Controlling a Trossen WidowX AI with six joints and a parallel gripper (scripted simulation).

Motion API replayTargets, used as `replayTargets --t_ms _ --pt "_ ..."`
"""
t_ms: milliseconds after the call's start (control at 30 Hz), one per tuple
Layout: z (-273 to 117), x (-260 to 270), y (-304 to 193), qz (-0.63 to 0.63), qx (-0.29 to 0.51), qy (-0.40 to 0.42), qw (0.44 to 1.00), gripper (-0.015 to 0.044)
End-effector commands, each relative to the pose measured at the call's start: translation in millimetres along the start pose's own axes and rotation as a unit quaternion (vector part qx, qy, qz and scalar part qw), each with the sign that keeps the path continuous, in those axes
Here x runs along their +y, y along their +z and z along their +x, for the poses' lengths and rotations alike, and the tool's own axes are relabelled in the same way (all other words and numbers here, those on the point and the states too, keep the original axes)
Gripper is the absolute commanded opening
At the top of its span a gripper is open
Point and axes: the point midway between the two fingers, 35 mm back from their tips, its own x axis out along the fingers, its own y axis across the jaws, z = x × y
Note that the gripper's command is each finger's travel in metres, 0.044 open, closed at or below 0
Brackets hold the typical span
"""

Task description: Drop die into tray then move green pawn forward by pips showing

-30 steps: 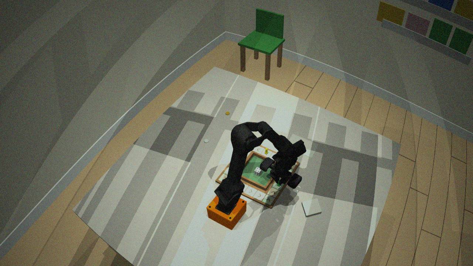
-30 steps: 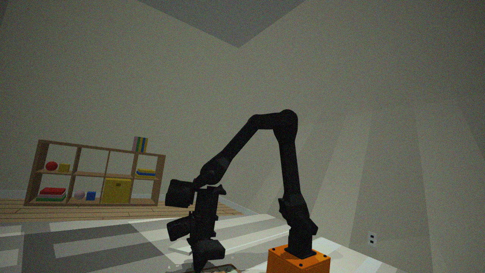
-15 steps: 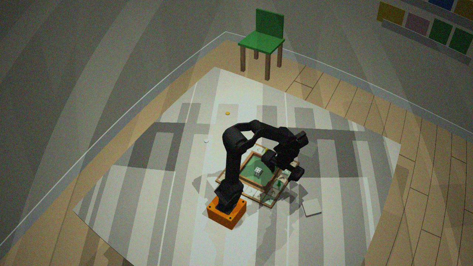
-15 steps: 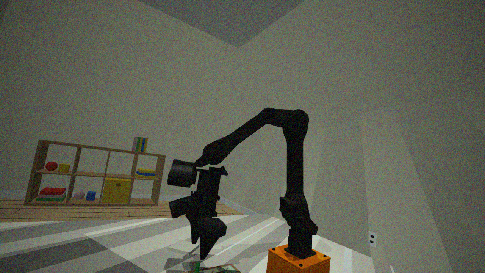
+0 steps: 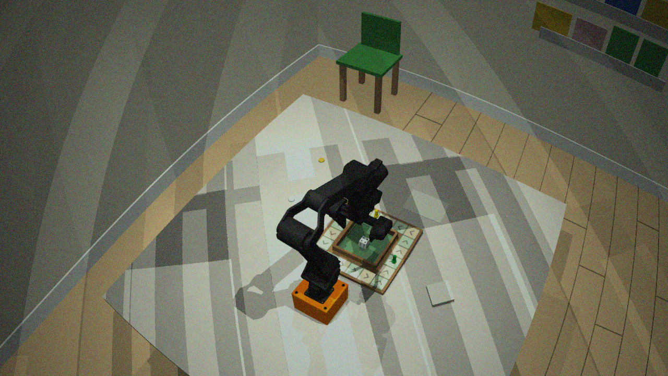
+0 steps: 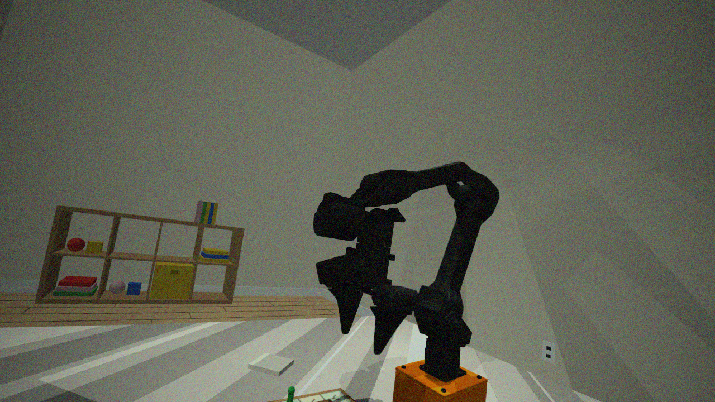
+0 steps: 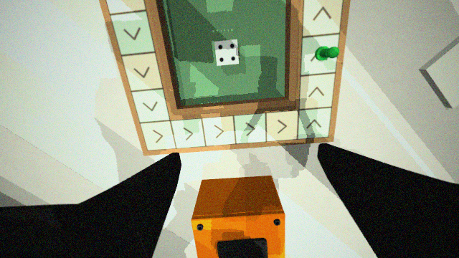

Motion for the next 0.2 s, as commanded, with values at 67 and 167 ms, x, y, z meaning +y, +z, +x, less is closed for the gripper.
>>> replayTargets --t_ms 67,167 --pt "1.8 -2.1 0.7 0.0 0.007 -0.001 1.0 0.044" --pt "1.8 -2.1 0.7 0.0 0.007 -0.001 1.0 0.044"
